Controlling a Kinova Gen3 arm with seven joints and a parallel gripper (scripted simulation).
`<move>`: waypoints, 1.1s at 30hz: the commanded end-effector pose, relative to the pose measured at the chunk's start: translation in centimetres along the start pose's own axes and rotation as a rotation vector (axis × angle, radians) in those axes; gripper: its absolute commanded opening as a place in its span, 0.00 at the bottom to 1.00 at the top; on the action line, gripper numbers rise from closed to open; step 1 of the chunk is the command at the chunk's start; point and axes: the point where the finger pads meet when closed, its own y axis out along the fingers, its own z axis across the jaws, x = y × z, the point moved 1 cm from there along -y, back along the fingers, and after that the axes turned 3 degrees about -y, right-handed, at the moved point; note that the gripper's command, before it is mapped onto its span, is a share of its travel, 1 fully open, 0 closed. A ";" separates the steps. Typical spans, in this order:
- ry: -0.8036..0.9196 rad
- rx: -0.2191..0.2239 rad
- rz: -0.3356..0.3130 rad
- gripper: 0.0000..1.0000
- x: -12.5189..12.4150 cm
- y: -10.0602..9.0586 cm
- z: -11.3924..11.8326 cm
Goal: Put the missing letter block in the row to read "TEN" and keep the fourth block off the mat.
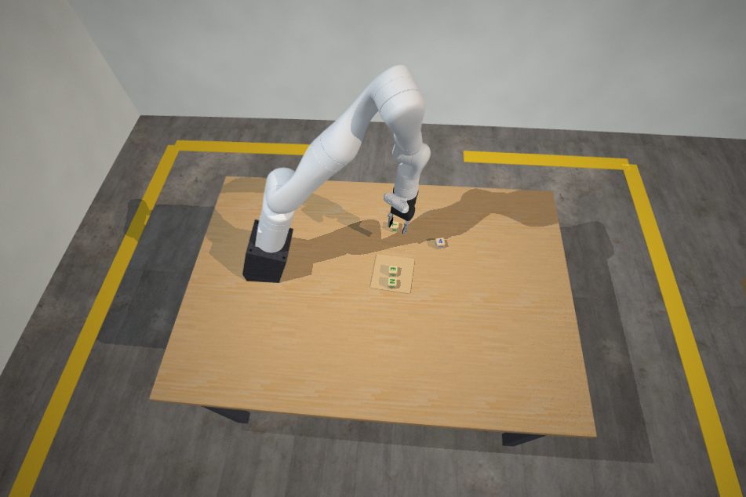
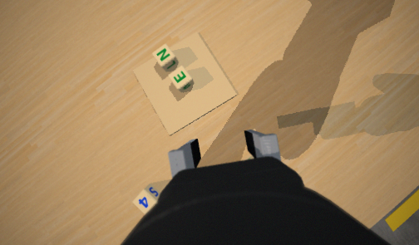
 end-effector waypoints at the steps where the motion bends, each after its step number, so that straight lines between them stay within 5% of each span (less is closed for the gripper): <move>1: -0.138 -0.012 -0.014 1.00 2.3 -0.7 1.3; 13: -0.445 -0.049 -0.022 1.00 6.4 -2.3 4.3; 33: -0.454 -0.050 -0.021 1.00 6.4 -2.3 4.4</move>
